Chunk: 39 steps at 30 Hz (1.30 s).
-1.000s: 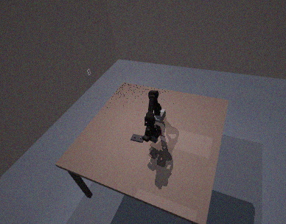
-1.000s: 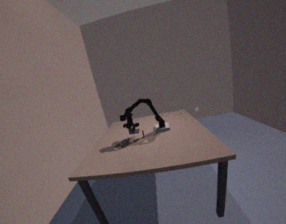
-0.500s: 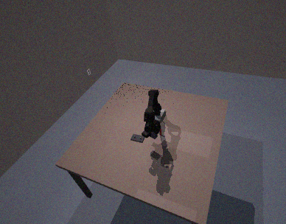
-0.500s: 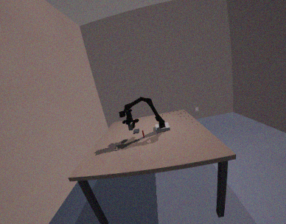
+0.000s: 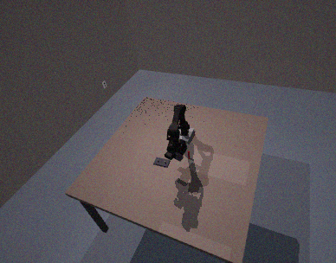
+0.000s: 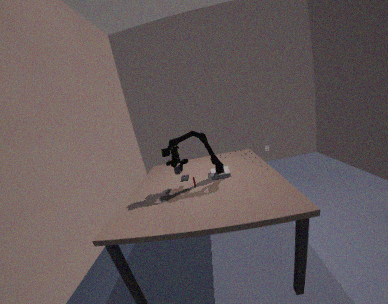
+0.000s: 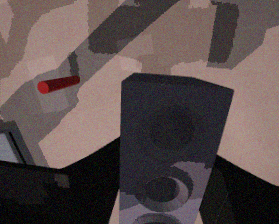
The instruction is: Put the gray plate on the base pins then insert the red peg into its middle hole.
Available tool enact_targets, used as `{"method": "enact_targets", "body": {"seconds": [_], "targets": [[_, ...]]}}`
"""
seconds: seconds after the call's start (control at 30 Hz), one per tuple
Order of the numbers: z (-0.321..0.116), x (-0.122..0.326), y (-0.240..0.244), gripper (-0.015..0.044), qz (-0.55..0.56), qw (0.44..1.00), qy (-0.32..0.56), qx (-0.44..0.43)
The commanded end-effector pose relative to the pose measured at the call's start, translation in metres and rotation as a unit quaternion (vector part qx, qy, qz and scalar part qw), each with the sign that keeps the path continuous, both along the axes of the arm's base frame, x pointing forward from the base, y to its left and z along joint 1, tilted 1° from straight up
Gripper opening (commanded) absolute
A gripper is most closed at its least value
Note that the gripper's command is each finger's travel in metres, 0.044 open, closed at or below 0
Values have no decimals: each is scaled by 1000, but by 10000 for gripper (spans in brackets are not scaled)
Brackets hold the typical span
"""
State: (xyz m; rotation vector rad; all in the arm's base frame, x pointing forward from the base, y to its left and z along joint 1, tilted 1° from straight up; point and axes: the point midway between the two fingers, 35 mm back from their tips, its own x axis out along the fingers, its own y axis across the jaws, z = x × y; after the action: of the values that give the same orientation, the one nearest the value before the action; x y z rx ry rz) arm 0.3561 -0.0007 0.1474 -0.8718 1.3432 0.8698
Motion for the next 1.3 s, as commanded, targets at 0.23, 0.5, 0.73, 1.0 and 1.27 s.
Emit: {"method": "enact_targets", "body": {"seconds": [0.23,0.5,0.73,1.0,1.27], "targets": [[-17,-1,-32,0,32,999,0,-5],[-30,-3,-55,0,57,998,0,-6],[-41,-8,-75,0,79,997,0,-8],[-53,-14,-97,0,103,995,0,-10],[-66,-23,-118,0,128,992,0,-11]]}}
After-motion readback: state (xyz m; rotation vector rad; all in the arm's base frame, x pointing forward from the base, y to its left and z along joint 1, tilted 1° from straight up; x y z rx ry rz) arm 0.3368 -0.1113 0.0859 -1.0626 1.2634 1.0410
